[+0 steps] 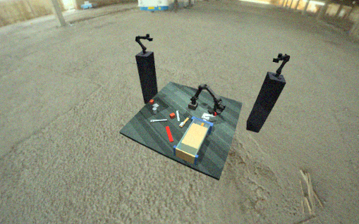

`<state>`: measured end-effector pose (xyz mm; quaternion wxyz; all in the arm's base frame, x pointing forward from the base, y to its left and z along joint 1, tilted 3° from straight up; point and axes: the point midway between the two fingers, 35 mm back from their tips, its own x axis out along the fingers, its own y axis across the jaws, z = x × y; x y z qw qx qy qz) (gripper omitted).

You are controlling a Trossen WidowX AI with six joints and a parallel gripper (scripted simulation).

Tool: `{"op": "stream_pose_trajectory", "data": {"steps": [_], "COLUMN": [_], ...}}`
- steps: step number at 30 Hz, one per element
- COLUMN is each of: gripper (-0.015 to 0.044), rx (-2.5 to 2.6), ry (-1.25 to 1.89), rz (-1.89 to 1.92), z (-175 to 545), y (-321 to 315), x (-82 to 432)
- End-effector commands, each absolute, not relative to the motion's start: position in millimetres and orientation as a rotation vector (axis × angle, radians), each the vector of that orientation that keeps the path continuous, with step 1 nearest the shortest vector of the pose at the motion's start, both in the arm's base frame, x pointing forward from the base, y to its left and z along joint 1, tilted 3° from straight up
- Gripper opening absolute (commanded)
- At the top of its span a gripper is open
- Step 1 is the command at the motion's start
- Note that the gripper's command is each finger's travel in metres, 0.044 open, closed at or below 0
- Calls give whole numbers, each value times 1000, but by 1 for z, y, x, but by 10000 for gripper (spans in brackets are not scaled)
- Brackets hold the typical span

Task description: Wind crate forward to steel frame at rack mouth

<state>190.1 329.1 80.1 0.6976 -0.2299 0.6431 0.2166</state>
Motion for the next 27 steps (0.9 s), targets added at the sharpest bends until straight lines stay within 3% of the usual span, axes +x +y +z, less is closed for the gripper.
{"op": "stream_pose_trajectory", "data": {"steps": [1,27], "gripper": [0,0], "rx": [-526,-527], "ry": [1468,1471], "rz": [494,494], "z": [78,76], "y": [324,307], "x": [172,144]}}
